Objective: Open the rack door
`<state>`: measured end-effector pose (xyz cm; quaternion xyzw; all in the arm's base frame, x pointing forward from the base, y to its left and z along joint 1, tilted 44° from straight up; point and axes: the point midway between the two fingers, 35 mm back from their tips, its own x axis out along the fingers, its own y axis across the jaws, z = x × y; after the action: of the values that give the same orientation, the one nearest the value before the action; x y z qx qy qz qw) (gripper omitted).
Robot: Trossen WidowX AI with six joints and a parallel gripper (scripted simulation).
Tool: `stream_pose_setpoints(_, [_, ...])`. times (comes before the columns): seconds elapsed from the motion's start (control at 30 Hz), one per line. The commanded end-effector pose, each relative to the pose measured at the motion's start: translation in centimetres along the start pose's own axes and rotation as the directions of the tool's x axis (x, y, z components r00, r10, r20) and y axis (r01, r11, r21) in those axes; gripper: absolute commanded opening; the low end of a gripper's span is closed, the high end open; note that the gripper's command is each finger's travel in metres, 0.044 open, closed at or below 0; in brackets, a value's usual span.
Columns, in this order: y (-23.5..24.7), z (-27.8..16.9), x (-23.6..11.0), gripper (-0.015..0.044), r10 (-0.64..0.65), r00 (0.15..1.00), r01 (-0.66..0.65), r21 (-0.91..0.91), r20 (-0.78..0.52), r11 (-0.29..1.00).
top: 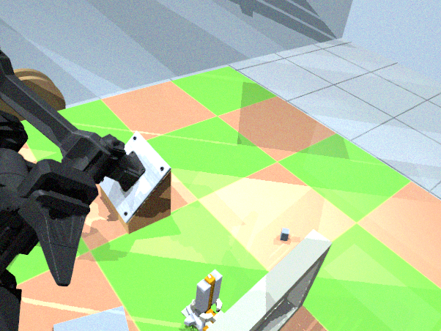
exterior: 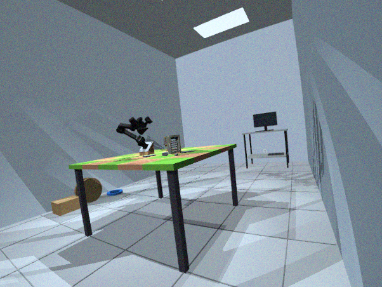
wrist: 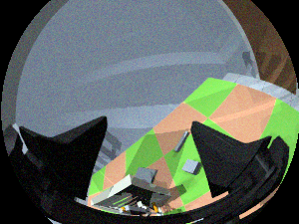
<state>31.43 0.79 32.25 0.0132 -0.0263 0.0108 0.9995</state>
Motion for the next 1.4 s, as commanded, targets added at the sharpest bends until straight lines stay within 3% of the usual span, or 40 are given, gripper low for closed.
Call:
stream_pose_setpoints(0.0, [0.0, -0.1, 0.1, 0.0374, 0.0, 1.0, 0.0, 0.001, -0.005, 1.0])
stream_pose_setpoints(0.13, [0.4, -1.4, 1.1, 0.0282, -0.009, 0.995, 0.011, 0.019, -0.098, 1.0])
stream_pose_setpoints(0.67, [2.6, -8.4, 4.1, 0.0282, -0.07, 0.855, 0.084, 0.004, -0.513, 0.996])
stream_pose_setpoints(1.03, [4.2, -12.7, 4.3, 0.0282, -0.151, 0.674, 0.114, -0.1, -0.723, 0.988])
stream_pose_setpoints(1.37, [5.4, -15.8, 3.5, 0.0282, -0.261, 0.483, 0.098, -0.245, -0.835, 0.965])
